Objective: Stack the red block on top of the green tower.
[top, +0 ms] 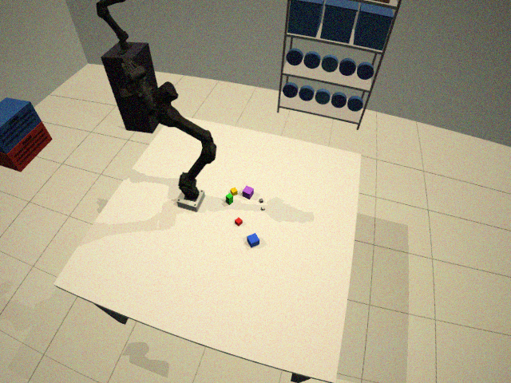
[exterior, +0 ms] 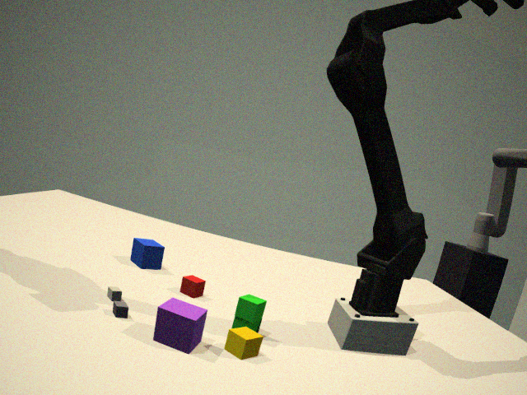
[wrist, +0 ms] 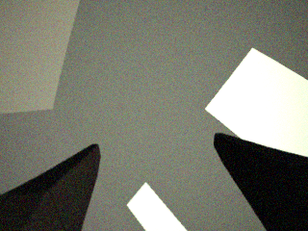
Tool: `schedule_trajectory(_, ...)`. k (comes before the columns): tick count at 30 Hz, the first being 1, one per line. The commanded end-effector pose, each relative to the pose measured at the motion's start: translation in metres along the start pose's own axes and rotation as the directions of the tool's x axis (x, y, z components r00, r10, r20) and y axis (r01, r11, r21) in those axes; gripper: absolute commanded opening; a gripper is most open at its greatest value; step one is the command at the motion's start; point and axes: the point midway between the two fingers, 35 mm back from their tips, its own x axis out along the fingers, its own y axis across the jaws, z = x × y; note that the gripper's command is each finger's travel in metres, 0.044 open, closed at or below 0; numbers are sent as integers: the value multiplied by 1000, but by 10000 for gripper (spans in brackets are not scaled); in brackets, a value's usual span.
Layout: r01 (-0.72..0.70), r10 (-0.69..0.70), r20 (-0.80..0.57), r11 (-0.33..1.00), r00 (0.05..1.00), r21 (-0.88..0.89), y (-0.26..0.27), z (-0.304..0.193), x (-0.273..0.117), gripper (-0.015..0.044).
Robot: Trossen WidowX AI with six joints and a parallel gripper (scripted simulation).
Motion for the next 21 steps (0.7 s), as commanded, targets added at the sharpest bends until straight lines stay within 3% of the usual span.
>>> schedule_trajectory(1,-1,1,5,1000,1000,5,0,2,0,426)
schedule_trajectory(11,-127,40,304,954,952,270,14,89,-17,440)
schedule_trajectory(21,-349,23,599,831,800,434,8,177,-65,440)
